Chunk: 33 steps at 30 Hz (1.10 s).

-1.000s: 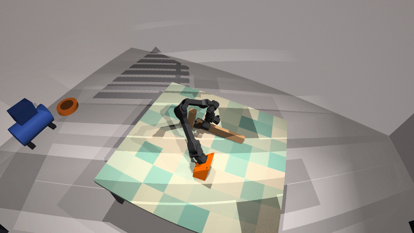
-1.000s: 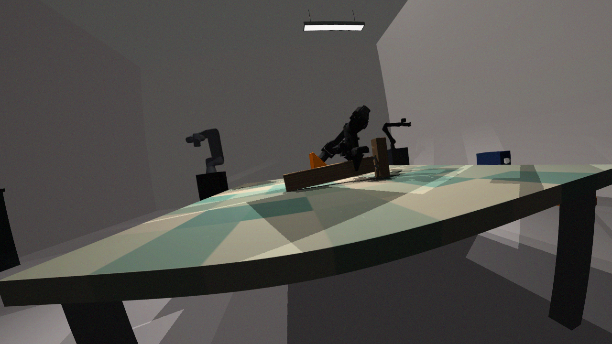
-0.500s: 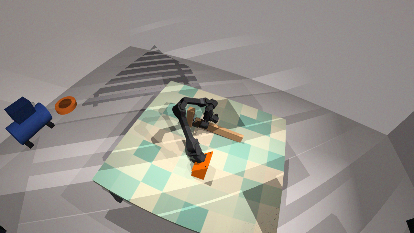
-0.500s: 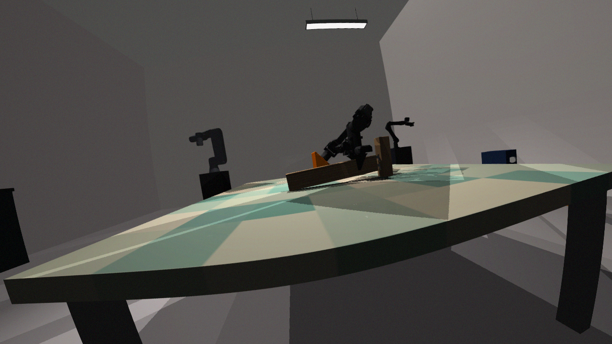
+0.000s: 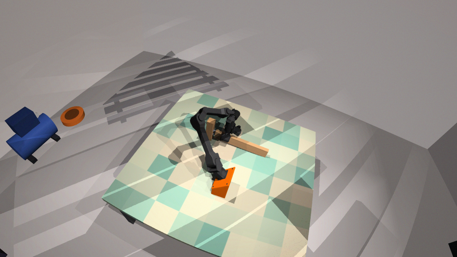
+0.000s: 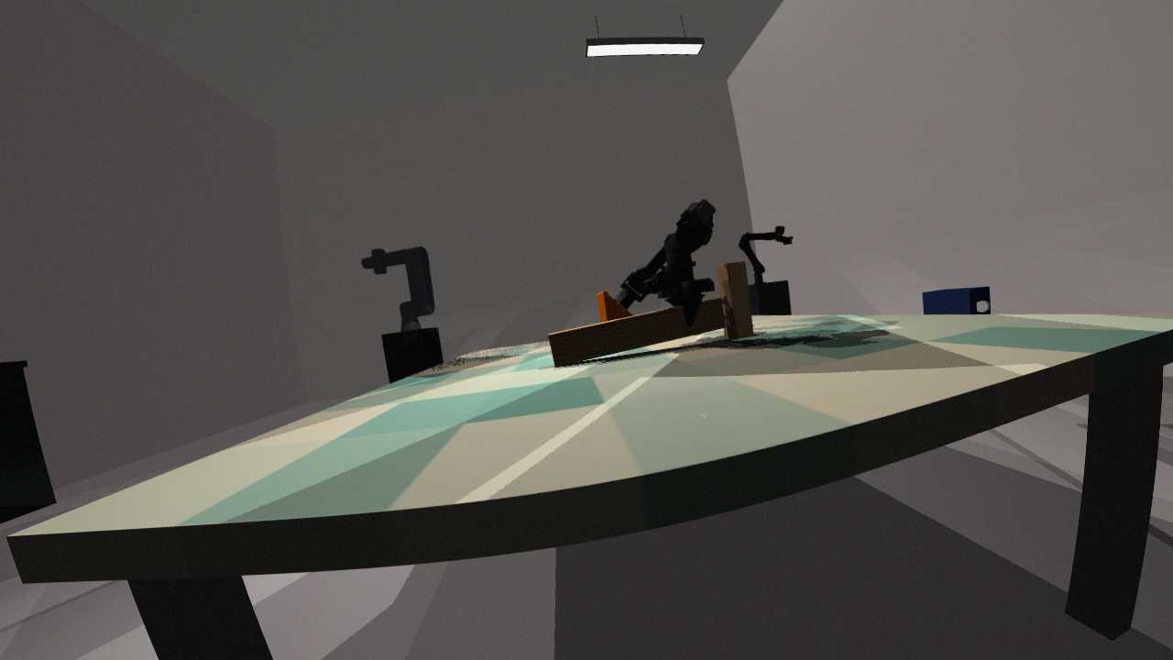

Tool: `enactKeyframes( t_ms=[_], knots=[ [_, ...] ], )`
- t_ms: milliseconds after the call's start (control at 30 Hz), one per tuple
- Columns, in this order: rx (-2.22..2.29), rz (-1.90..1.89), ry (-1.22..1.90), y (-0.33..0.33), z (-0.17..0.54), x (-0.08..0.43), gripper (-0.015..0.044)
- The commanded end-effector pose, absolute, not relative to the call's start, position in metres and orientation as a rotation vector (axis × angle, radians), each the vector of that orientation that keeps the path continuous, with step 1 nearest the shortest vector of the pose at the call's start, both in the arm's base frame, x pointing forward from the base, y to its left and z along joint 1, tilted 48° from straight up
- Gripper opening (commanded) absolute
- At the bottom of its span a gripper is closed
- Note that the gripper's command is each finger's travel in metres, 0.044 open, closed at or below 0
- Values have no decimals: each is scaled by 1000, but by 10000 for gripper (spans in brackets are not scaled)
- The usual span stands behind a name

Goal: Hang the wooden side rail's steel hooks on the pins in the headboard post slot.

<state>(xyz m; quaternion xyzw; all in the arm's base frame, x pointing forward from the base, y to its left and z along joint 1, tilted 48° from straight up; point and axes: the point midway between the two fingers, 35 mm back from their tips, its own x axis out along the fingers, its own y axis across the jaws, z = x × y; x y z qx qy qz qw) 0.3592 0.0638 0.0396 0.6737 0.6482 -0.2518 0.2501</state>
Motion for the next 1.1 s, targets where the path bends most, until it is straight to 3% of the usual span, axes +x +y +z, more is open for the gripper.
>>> enactKeyframes(
  t_ms=[0, 1067],
  knots=[
    [1837, -680, 1757, 63, 43, 360, 0],
    [1837, -680, 1757, 66, 45, 361, 0]
  ],
)
